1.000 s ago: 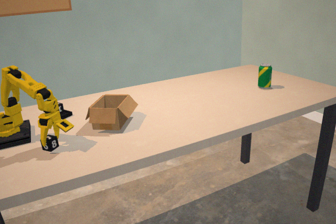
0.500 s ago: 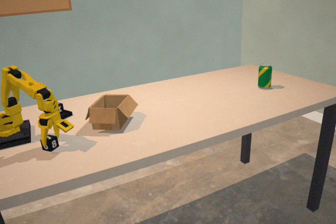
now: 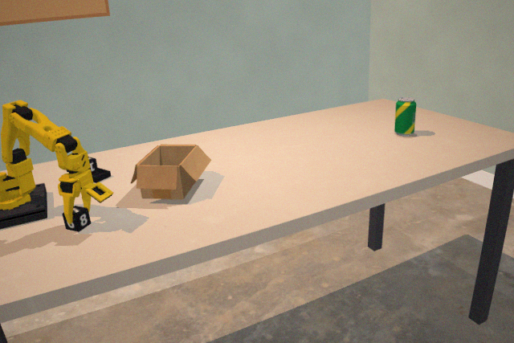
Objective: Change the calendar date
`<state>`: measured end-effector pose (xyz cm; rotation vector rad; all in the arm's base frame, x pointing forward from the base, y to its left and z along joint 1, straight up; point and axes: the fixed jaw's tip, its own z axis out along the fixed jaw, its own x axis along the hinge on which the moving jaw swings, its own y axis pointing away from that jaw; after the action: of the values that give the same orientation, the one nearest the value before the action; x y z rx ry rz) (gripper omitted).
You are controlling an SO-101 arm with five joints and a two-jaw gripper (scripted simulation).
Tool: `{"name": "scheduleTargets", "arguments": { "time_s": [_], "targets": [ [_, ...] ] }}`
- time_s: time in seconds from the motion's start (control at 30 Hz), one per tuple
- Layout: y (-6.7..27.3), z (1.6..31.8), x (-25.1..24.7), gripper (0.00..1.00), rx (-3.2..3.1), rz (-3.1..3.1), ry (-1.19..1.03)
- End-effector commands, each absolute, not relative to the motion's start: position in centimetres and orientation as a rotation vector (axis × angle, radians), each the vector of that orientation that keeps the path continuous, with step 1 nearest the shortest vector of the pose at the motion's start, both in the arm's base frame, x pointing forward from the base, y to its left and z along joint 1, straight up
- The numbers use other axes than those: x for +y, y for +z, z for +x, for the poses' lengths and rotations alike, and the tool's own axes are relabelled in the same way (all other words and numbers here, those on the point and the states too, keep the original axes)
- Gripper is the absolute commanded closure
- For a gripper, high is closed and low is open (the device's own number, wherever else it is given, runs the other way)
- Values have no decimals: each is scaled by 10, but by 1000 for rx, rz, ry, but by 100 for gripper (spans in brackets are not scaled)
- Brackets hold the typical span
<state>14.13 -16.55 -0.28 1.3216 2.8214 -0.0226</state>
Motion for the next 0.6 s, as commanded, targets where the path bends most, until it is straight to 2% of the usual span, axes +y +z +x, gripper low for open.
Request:
{"name": "scheduleTargets", "arguments": {
  "time_s": [0.0,0.57],
  "targets": [
    [-9,136,-163,71,2844,1332,-1],
    [-9,135,-164,73,2844,1332,-1]
  ]
}}
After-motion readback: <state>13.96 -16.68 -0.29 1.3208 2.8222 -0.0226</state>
